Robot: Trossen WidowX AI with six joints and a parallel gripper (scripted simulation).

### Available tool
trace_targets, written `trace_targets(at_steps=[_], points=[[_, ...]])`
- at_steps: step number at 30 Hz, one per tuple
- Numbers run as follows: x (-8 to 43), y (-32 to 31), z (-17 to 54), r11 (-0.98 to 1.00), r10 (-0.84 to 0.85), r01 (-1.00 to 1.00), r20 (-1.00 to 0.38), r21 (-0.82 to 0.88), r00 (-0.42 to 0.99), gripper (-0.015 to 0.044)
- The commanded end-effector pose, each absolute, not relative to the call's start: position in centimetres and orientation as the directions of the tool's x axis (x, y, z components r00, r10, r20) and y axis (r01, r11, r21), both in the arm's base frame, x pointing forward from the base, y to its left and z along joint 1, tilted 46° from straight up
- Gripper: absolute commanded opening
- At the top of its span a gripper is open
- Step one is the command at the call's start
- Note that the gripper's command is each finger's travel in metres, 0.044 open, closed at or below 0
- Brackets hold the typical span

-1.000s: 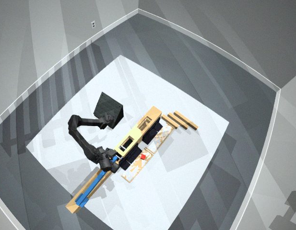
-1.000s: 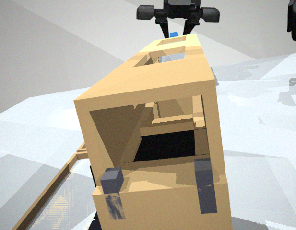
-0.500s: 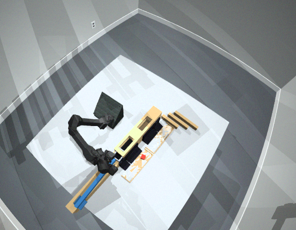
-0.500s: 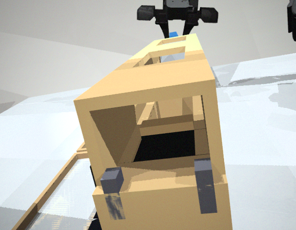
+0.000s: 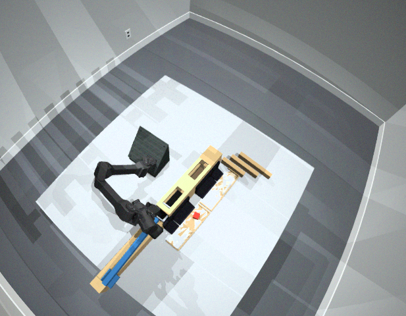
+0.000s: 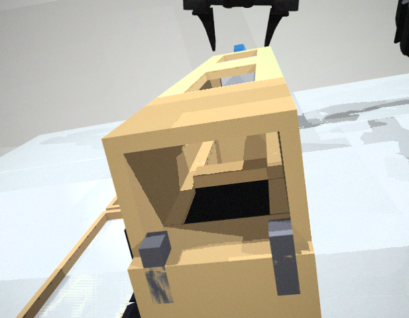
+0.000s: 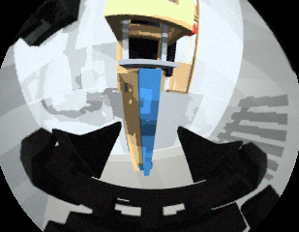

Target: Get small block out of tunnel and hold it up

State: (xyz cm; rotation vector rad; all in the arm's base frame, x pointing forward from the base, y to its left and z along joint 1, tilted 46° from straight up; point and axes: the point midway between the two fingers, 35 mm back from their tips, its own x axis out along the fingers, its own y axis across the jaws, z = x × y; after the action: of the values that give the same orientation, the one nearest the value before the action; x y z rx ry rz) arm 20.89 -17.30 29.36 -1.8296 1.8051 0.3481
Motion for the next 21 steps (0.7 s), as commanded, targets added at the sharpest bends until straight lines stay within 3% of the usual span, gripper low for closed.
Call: trace_targets(at_steps=[1,21], points=[[21.2,-15.1,27.2,0.043,-0.843,-0.984,-0.535,-0.175,0.058,0.0440],[21.1,-16.1,25.2,0.044,-0.845,-0.983,-0.531,-0.177,0.058,0.0440]])
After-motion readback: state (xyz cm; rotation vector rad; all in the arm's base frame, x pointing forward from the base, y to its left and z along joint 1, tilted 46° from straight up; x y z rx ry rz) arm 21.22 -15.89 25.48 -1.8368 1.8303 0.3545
